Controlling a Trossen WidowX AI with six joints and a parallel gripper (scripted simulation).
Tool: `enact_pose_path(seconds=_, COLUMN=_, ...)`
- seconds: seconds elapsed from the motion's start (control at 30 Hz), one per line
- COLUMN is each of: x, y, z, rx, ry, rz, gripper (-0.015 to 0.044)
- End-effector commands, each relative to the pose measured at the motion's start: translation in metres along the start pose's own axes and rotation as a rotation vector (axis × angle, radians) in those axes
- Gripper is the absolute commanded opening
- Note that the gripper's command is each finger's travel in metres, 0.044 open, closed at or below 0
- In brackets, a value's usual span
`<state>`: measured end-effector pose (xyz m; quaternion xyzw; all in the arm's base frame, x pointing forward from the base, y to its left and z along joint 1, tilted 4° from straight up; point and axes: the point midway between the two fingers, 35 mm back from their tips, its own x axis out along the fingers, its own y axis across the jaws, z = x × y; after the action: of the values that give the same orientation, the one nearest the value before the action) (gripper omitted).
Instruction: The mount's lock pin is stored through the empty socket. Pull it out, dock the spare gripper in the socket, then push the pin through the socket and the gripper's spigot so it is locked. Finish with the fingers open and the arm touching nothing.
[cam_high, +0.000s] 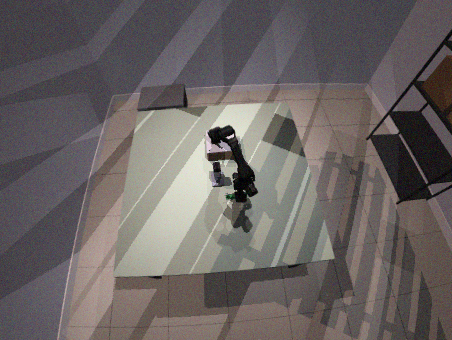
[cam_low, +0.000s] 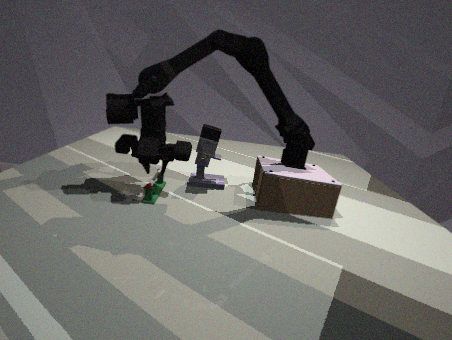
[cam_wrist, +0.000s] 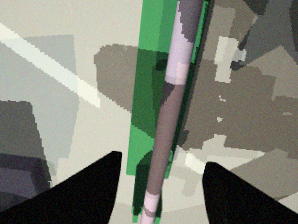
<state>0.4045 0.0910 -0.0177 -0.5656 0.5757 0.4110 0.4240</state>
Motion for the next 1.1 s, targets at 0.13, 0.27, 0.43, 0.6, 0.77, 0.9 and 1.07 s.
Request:
enact_pose_path(seconds=0.13, x=0.016, y=0.001, z=0.003, rx=-0.009, ry=0.007, rz=0.005, gripper=0.018)
enact_pose_path(seconds=0.27, x=0.022, y=0.001, z=0.005, rx=-0.009, ry=0.007, rz=0.005, gripper=0.018)
enact_pose_path(seconds=0.43, x=0.03, y=0.001, z=0.007, rx=-0.009, ry=0.007, rz=0.005, gripper=0.018)
enact_pose_path(seconds=0.6, x=0.038, y=0.001, z=0.008, rx=-0.009, ry=0.008, rz=0.005, gripper=0.018)
enact_pose_path(seconds=0.77, x=0.039, y=0.001, z=0.009, rx=-0.009, ry=0.008, rz=0.005, gripper=0.018)
enact_pose_path(seconds=0.9, x=0.039, y=0.001, z=0.009, rx=-0.009, ry=0.008, rz=0.005, gripper=0.0127)
enact_pose_path(seconds=1.07, x=0.039, y=0.001, z=0.009, rx=-0.009, ry=0.008, rz=0.005, gripper=0.0)
